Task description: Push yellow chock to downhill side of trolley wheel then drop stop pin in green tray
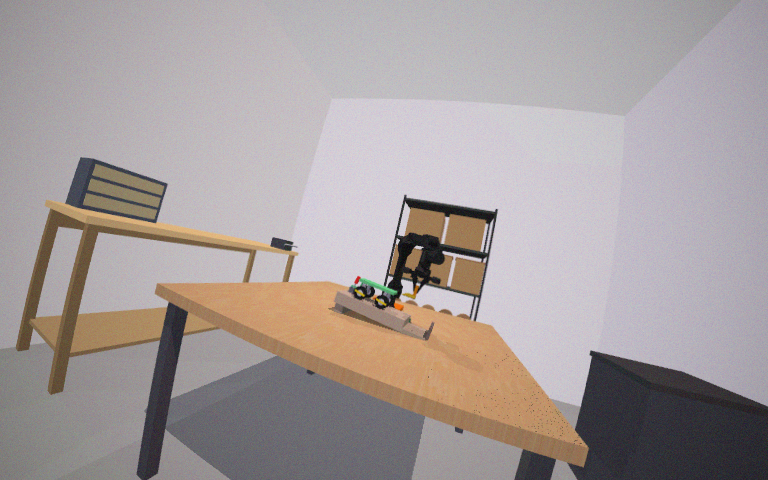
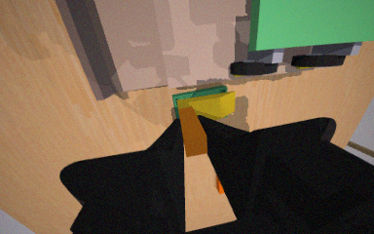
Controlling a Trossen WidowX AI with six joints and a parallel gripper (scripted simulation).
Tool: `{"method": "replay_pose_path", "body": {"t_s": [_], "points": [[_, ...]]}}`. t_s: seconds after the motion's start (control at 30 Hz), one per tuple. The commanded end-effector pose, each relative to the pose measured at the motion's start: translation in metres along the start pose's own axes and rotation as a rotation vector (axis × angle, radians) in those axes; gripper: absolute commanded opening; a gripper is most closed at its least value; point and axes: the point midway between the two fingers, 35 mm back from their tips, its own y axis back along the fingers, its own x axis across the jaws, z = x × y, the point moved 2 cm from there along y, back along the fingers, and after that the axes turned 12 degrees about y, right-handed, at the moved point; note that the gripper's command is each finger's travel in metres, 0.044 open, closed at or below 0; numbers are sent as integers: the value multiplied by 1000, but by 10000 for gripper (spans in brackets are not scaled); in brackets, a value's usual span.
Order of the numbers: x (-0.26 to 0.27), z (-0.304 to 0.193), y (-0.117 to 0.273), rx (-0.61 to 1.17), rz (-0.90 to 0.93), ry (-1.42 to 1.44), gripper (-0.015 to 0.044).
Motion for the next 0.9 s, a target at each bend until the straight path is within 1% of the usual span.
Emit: {"method": "replay_pose_path", "body": {"t_s": [0.0, 0.3, 0.47, 0.87], "points": [[0, 7, -3, 8, -17, -3, 0], [-2, 30, -8, 6, -17, -3, 0], [-2, 30, -11, 6, -18, -3, 0], [-2, 30, -40, 6, -18, -3, 0]]}}
